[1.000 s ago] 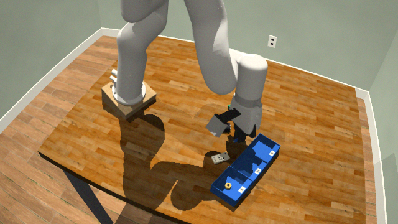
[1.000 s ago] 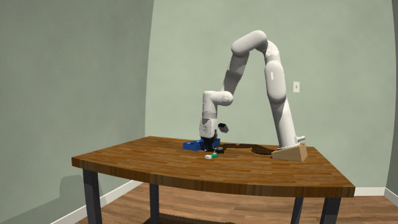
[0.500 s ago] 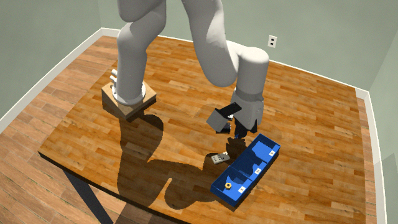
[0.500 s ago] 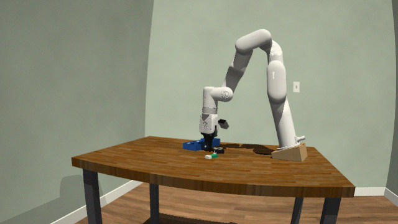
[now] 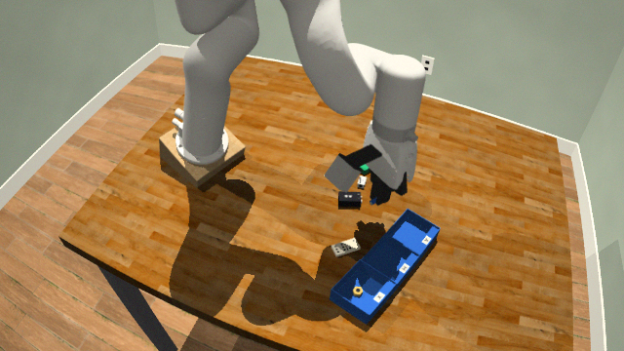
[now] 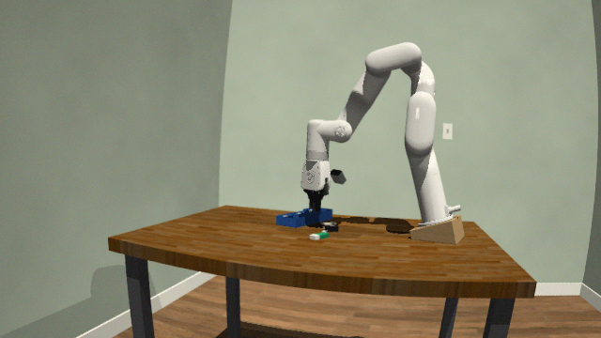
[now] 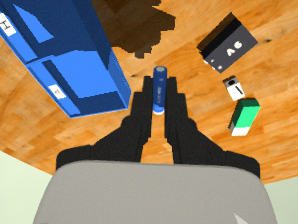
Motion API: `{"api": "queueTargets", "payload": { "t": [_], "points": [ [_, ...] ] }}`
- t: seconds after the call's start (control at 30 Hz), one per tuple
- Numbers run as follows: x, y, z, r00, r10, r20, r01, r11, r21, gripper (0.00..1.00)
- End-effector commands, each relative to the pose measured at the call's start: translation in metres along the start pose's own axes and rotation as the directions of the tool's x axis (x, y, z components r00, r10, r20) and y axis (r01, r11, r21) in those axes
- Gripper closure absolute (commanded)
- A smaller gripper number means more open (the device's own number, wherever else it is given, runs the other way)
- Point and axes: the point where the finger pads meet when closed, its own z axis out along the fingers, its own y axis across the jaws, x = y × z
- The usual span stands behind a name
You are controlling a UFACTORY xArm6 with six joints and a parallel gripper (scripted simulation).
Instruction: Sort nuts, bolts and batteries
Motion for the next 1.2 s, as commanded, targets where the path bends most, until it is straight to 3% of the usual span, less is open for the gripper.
{"api": "queueTargets", "payload": {
  "t": [0.0, 0.4, 0.5, 0.67, 0.87, 1.17],
  "points": [
    [0.000, -0.001, -0.003, 1.000, 0.000, 0.001, 0.000, 1.000, 0.002, 1.00],
    [-0.001, -0.003, -0.002, 1.000, 0.000, 0.001, 0.000, 1.000, 0.002, 1.00],
    [-0.006, -0.020, -0.002, 0.989, -0.149, 0.001, 0.149, 0.989, 0.003, 1.00],
    [-0.014, -0.049, -0.003, 0.967, -0.256, 0.000, 0.256, 0.967, 0.004, 1.00],
    [-0.024, -0.083, -0.003, 0.963, -0.271, 0.001, 0.271, 0.963, 0.003, 1.00],
    [-0.025, -0.087, -0.003, 0.963, -0.271, 0.001, 0.271, 0.963, 0.003, 1.00]
  ]
}}
